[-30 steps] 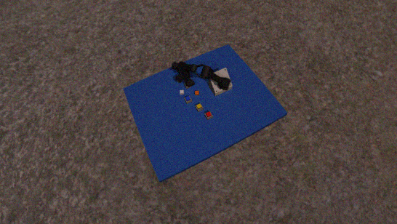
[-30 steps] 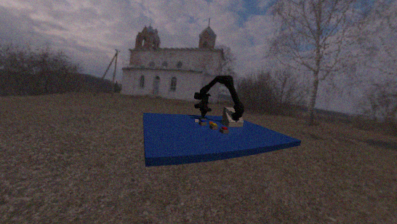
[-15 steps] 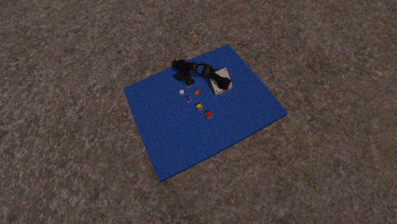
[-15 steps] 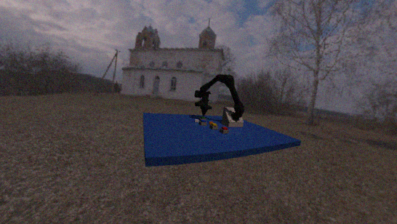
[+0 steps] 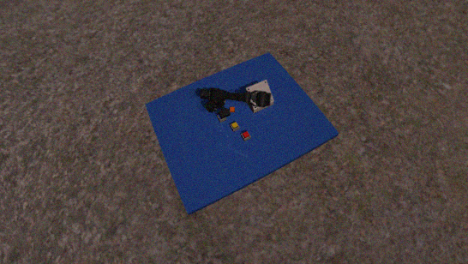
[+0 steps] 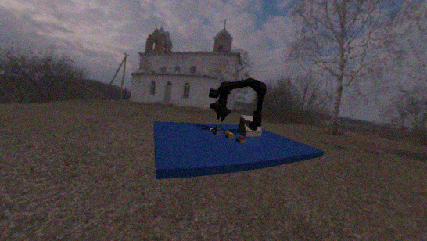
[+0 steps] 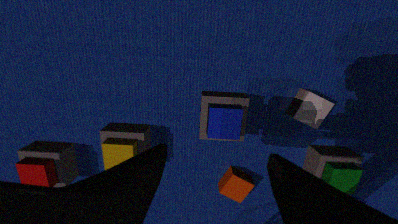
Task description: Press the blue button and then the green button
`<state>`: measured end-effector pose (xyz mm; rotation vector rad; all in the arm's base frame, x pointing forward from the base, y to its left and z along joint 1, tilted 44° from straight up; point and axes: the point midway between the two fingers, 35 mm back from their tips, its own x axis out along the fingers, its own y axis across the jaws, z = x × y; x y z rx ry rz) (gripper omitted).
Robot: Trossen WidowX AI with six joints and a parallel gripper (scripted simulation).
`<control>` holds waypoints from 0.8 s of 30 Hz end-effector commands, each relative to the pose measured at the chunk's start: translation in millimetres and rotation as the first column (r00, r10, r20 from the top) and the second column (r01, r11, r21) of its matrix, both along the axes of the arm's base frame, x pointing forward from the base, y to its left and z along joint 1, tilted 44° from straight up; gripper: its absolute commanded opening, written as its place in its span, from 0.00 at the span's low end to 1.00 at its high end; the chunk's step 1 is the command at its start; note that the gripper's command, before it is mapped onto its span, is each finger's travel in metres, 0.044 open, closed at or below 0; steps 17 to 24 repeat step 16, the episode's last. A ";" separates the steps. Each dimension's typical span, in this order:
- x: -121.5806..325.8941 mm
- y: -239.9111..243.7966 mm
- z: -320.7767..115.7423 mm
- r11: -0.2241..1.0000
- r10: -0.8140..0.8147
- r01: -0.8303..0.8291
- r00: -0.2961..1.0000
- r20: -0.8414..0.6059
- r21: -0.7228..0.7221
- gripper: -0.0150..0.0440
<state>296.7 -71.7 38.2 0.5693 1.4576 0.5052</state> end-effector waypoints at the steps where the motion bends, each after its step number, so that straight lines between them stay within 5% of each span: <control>1: 0.6 42.9 51.8 1.000 -0.009 0.009 1.000 0.001 0.008 0.91; 10: -52.6 148.1 161.7 0.997 0.009 -0.009 1.000 0.002 0.072 0.93; 24: -54.4 149.9 163.6 0.997 0.010 -0.010 1.000 0.002 0.073 0.93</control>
